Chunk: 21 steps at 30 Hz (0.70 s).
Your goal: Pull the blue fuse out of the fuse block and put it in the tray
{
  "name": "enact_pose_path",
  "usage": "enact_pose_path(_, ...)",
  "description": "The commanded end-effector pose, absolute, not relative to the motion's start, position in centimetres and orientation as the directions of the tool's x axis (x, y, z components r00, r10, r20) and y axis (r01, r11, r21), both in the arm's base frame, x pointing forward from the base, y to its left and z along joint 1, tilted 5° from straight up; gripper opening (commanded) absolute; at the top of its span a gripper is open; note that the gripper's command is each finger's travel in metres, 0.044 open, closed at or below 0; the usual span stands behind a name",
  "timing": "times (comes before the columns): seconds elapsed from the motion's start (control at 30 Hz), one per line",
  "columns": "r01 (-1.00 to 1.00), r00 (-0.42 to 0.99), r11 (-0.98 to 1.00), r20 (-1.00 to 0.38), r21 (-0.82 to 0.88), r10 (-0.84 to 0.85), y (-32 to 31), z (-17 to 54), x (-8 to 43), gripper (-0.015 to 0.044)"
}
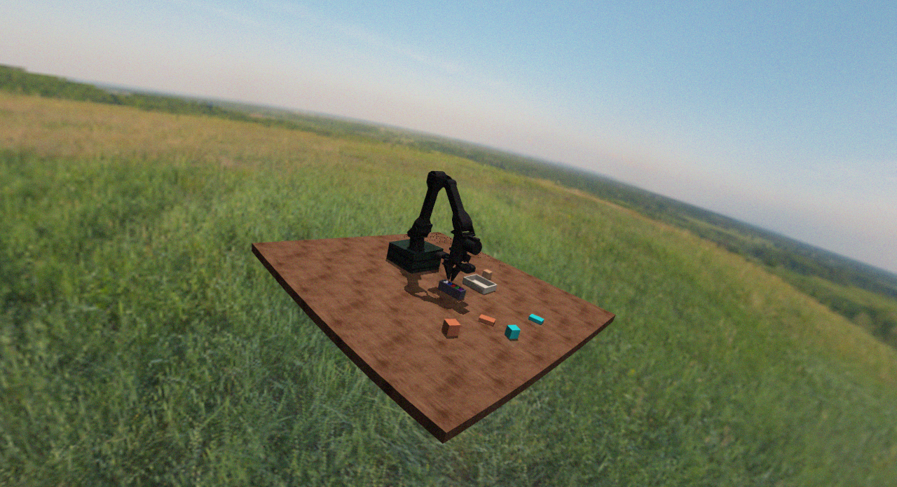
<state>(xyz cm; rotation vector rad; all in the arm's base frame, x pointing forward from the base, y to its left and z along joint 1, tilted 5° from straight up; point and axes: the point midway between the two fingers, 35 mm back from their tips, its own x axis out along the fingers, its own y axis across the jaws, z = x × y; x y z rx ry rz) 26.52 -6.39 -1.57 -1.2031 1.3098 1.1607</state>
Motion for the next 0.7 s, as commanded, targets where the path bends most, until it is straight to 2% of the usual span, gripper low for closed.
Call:
enact_pose_path(0.0,-0.998,-0.042,0.051,-0.997,0.039,-0.061,-6.29,-2.17,26.35,0.0074)
enact_pose_path(0.67,-0.998,-0.042,0.051,-0.997,0.039,-0.061,-6.29,-2.84,26.32,0.0074)
